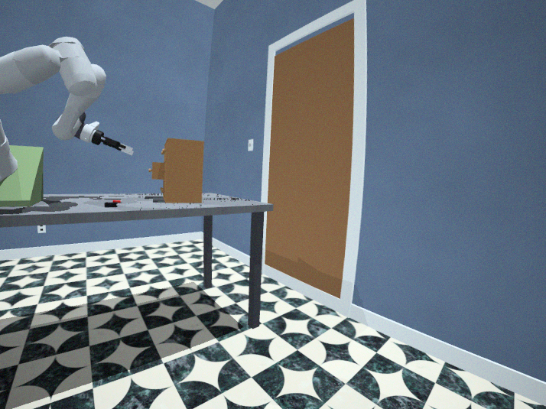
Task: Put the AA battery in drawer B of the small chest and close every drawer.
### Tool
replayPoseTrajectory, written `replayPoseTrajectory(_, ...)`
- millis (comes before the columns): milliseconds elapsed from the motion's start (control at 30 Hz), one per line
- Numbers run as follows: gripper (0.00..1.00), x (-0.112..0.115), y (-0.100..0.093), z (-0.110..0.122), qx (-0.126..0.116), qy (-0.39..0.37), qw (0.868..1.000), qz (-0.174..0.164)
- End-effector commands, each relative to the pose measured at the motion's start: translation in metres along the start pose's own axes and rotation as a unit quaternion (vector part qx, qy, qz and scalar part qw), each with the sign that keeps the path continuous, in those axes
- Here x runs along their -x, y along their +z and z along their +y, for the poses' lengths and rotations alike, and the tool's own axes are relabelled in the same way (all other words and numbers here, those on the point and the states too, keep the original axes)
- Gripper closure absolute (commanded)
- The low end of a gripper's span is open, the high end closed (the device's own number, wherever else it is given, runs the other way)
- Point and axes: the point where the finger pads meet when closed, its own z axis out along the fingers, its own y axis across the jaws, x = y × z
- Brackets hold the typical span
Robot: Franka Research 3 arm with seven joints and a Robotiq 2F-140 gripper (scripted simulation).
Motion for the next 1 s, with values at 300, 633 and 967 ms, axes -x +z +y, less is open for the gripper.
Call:
replayPoseTrajectory(300, 0.0, 0.012, -0.042, 0.008, 0.016, 0.02, 1.0, 0.003)
replayPoseTrajectory(633, 0.0, 0.013, -0.046, 0.008, 0.016, 0.02, 1.0, 0.003)
replayPoseTrajectory(967, 0.0, 0.012, -0.046, 0.008, 0.016, 0.02, 1.0, -0.013)
